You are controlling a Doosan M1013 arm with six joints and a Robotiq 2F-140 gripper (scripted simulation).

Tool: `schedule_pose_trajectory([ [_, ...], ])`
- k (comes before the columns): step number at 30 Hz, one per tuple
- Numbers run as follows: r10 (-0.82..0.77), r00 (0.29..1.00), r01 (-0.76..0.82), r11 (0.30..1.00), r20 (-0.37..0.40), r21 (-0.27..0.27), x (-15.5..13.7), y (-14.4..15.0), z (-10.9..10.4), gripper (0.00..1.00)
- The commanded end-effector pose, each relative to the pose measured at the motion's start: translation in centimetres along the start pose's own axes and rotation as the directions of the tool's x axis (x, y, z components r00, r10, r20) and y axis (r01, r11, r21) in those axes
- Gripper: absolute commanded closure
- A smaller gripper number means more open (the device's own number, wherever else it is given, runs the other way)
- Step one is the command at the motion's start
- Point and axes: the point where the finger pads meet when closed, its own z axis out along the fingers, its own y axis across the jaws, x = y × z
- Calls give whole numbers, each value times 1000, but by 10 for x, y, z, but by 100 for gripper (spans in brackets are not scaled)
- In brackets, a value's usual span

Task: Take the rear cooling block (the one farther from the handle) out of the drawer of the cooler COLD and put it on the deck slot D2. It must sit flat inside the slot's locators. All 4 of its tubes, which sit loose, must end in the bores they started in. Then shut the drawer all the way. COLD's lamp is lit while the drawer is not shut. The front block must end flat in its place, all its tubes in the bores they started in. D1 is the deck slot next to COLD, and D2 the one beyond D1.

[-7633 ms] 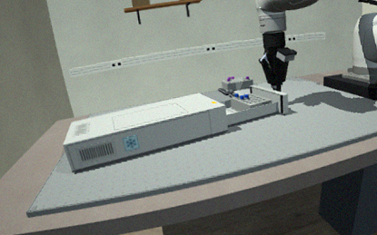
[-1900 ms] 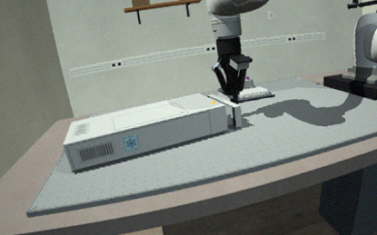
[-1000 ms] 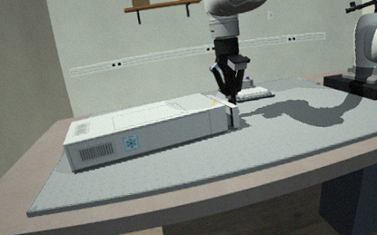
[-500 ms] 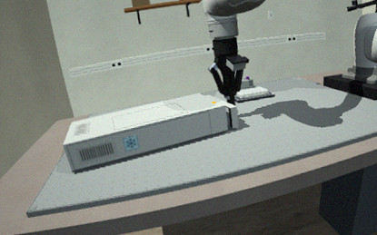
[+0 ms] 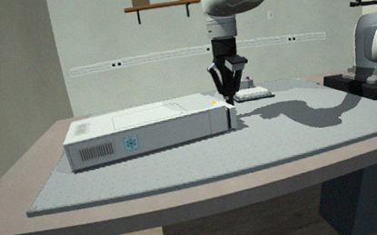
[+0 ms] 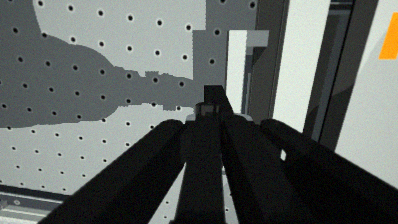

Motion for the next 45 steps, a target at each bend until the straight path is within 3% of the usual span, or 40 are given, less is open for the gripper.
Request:
schedule_pose_trajectory([
  [1,2,1000,-2,1000,-3,-2,3,3,-1,90],
  [45,1,1000,-1,1000,-1,-1,2,14,-1,90],
])
